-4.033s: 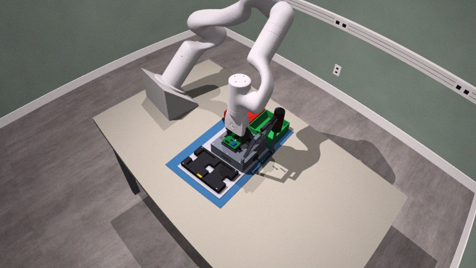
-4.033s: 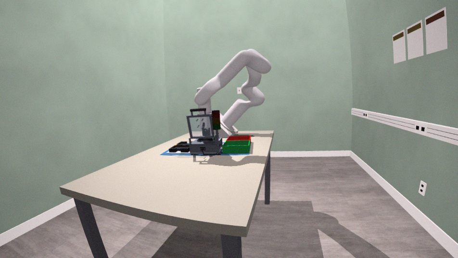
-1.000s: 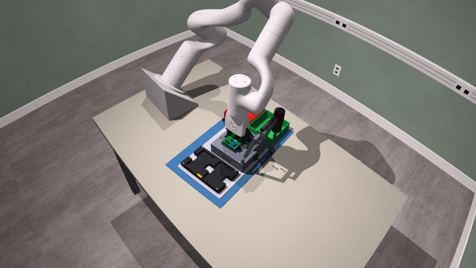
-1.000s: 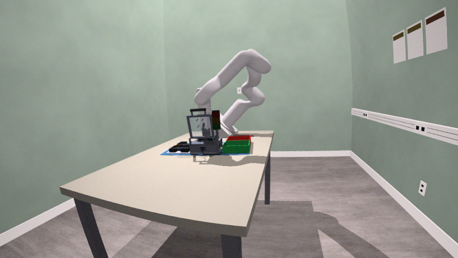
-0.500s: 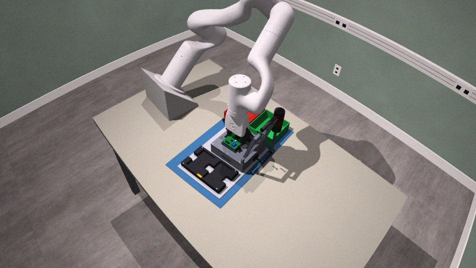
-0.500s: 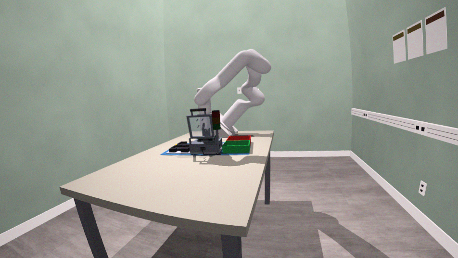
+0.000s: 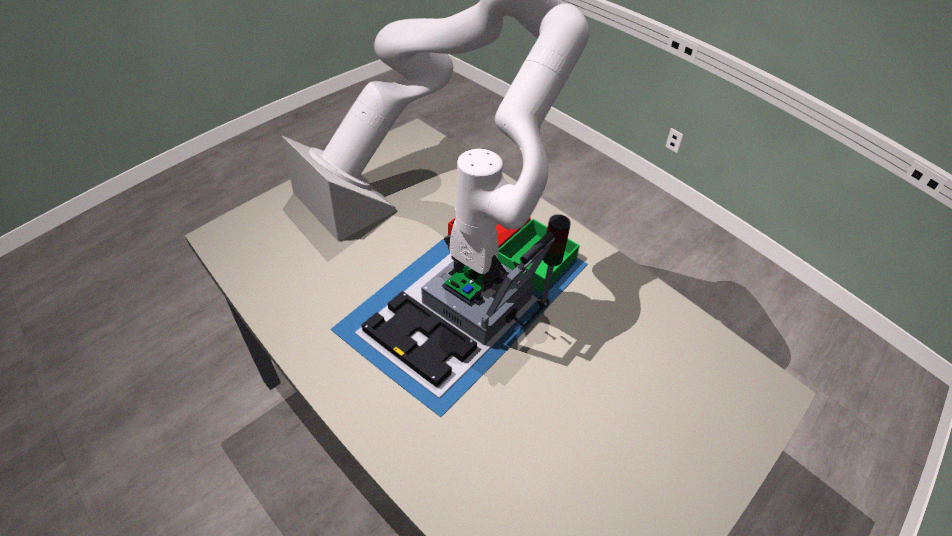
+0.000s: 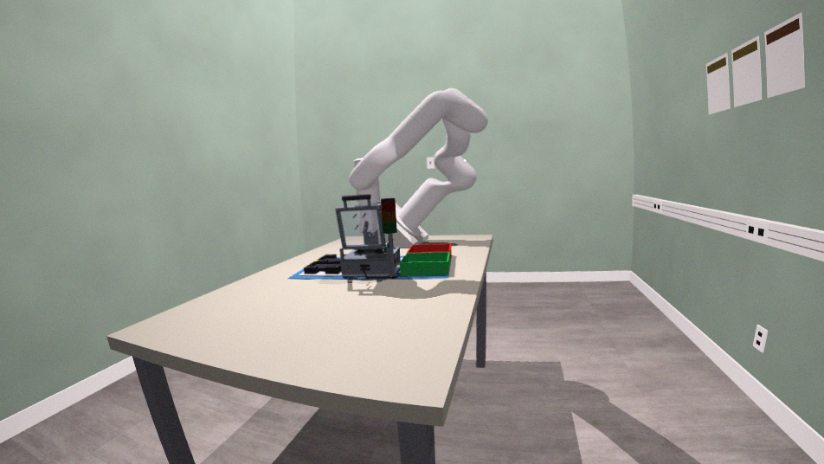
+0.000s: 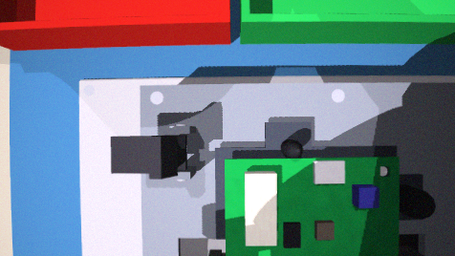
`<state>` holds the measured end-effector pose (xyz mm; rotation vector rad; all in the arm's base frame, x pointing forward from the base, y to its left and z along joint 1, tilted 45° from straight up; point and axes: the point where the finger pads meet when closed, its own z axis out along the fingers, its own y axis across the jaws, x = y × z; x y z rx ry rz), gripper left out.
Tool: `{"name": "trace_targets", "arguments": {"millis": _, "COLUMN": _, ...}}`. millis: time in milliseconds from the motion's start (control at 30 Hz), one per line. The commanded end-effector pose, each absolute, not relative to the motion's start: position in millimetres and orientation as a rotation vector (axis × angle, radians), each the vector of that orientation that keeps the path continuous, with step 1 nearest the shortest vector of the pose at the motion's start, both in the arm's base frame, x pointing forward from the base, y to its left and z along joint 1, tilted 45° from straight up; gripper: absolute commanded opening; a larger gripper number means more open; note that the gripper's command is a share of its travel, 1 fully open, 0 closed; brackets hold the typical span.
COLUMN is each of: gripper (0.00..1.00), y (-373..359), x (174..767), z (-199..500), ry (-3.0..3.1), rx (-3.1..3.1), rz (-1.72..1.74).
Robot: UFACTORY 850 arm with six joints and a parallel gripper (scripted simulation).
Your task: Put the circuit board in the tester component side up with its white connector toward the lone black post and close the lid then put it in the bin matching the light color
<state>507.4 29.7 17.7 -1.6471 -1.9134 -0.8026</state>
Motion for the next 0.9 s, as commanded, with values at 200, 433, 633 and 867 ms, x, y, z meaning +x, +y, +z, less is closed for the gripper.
{"name": "trace_targets", "arguments": {"millis": 200, "gripper": 0.79, "y": 29.1, "x": 508.7, "z": 18.3, "ry": -1.915, "rx": -1.648, "rz": -0.805}}
{"name": "trace_targets", "arguments": {"millis": 433, "gripper": 0.79, "y": 29.3, "x": 508.8, "z": 18.2, "ry": -1.915, "rx": -1.648, "rz": -0.805}}
{"name": "trace_targets", "arguments": {"millis": 633, "gripper": 0.79, "y": 30.7, "x": 508.8, "z": 16.7, "ry": -1.915, "rx": -1.648, "rz": -0.805}}
{"name": "trace_targets", "arguments": {"millis": 867, "gripper": 0.79, "y": 31.5, "x": 508.8, "z": 16.0, "ry": -1.915, "rx": -1.648, "rz": -0.805}}
